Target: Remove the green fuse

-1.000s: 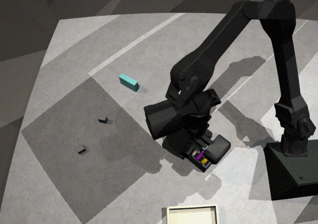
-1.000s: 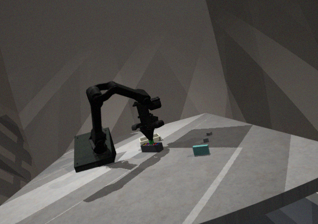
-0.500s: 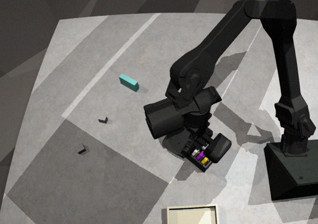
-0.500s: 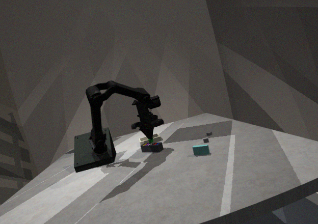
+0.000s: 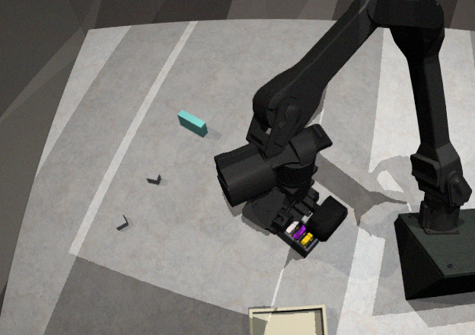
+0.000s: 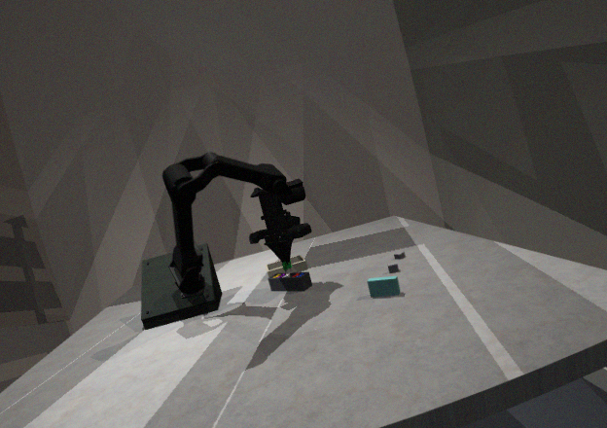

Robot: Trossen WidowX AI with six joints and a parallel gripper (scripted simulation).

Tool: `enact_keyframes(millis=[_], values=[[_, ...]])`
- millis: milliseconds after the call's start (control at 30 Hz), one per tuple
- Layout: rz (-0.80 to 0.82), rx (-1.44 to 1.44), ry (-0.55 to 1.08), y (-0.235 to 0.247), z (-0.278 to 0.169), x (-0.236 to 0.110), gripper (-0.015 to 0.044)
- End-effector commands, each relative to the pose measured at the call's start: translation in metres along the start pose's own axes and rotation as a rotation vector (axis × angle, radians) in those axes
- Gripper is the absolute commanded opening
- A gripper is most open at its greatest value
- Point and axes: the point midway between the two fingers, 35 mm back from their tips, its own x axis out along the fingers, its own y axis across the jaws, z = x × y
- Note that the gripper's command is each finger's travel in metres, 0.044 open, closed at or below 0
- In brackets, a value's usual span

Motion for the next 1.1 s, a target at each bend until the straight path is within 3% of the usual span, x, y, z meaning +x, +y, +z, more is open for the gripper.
enact_keyframes(millis=[0,333,1067], values=[[0.001,0.006,-0.007,0.0,0.001,-0.007,0.0],[0.002,0.005,-0.008,0.001,0.004,-0.018,0.0],[0.015,0.003,-0.025,0.073,0.104,-0.027,0.0]])
